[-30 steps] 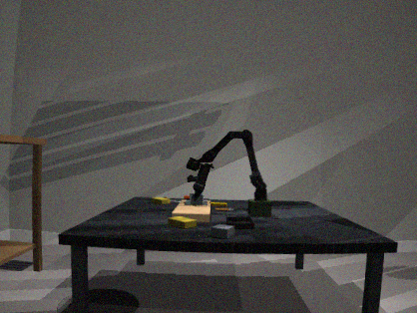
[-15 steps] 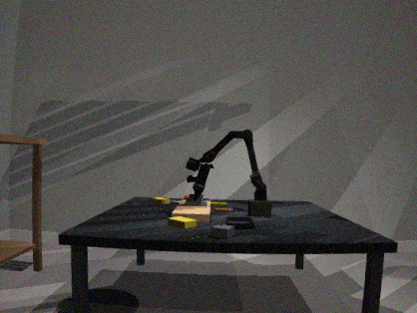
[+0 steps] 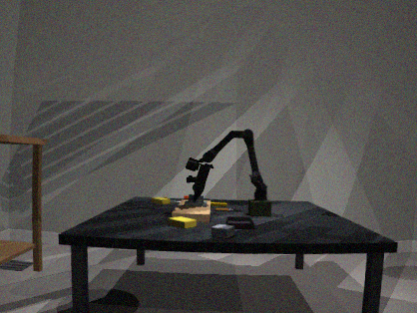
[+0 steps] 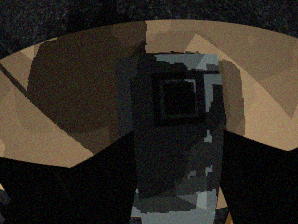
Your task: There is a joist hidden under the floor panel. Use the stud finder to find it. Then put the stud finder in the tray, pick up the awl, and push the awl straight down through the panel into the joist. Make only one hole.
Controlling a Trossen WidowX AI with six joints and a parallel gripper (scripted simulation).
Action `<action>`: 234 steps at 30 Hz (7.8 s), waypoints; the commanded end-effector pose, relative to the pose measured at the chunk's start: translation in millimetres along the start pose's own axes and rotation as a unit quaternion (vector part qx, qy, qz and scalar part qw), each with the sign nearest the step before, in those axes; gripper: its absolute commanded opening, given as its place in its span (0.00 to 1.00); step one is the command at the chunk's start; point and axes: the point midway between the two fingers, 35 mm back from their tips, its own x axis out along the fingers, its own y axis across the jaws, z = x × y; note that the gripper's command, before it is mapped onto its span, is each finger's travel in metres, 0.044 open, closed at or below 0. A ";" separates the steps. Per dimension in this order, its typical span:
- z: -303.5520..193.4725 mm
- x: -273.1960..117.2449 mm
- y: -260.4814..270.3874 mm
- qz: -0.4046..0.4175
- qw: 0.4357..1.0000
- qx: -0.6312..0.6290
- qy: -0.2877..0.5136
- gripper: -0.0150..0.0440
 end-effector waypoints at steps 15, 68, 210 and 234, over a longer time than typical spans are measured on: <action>-0.3 -0.1 37.1 0.007 1.000 -0.002 0.000 0.25; -0.4 -2.0 131.4 0.011 1.000 -0.001 0.000 0.25; -0.4 -1.1 89.4 0.009 1.000 -0.001 0.000 0.25; -0.3 -0.3 46.6 0.008 1.000 -0.002 0.000 0.25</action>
